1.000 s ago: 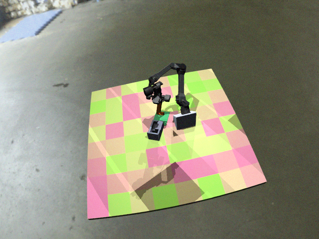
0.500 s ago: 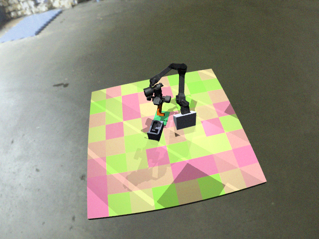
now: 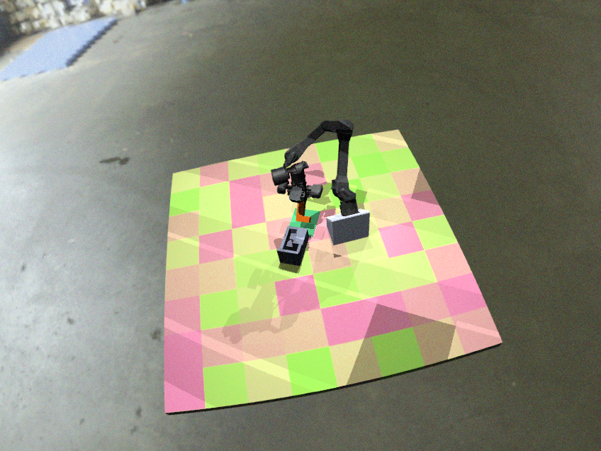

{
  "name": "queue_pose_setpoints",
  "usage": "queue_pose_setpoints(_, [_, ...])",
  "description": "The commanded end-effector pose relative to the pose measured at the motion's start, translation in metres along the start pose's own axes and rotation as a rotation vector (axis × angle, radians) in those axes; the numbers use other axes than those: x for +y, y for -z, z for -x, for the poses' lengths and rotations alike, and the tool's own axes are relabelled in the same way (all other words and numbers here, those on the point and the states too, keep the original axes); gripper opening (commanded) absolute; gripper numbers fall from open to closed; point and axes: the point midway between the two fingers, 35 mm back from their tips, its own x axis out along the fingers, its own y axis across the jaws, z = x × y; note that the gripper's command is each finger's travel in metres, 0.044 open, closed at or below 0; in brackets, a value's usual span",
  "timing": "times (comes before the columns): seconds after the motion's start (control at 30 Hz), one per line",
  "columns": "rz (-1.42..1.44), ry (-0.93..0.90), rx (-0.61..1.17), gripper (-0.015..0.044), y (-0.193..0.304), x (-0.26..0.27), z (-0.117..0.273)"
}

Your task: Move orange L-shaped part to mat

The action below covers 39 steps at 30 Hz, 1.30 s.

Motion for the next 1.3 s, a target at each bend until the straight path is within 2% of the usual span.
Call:
queue_pose_setpoints(0.0, [0.0, -0.001, 0.004, 0.0, 0.001, 0.001, -0.008])
queue_pose_setpoints(0.73, [0.0, 0.001, 0.007, 0.0, 0.002, 0.001, -0.043])
queue_pose_setpoints(1.27, [-0.002, 0.001, 0.006, 0.0, 0.002, 0.001, -0.043])
